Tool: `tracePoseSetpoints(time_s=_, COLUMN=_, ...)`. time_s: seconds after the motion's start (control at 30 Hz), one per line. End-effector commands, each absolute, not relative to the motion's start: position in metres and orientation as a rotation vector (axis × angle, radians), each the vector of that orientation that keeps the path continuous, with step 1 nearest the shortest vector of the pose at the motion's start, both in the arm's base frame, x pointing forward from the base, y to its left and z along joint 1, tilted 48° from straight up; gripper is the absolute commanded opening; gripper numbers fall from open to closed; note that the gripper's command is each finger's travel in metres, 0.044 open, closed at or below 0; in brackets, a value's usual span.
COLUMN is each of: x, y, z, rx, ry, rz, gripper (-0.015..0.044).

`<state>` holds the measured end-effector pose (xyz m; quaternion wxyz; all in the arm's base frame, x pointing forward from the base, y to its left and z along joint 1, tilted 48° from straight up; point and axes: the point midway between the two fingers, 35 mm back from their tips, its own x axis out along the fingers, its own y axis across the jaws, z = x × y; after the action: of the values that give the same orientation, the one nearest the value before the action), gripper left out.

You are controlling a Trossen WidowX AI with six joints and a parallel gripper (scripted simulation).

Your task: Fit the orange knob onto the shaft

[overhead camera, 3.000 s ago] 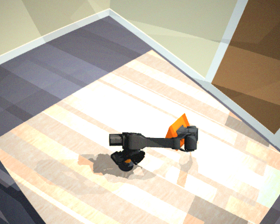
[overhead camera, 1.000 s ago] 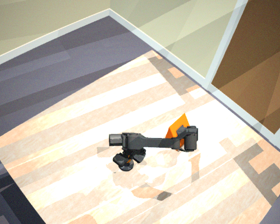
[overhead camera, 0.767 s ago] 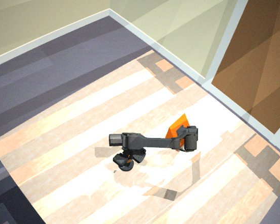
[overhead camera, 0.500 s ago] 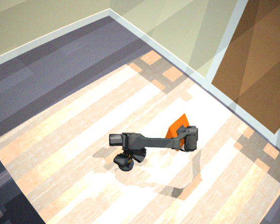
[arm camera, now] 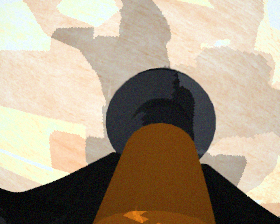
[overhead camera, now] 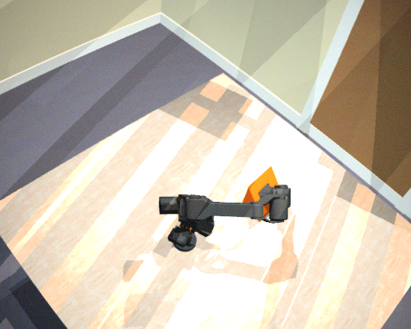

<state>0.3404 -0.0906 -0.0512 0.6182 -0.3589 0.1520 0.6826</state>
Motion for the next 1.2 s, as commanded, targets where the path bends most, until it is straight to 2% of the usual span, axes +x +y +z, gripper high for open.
tracePoseSetpoints(time_s=0.0, x=0.3406, y=-0.0903, z=-0.0513, rx=-0.831, ry=0.344, rz=1.569, gripper=0.0000)
tracePoseSetpoints(time_s=0.37, x=0.3384, y=-0.0922, z=-0.0463, rx=-0.838, ry=0.337, rz=1.572, gripper=0.0000)
tracePoseSetpoints(time_s=0.6, x=0.3366, y=-0.0920, z=-0.0446, rx=-0.992, ry=0.181, rz=1.624, gripper=0.0000)
tracePoseSetpoints(time_s=1.17, x=0.3394, y=-0.0929, z=-0.0478, rx=-0.992, ry=0.181, rz=1.624, gripper=0.0000)
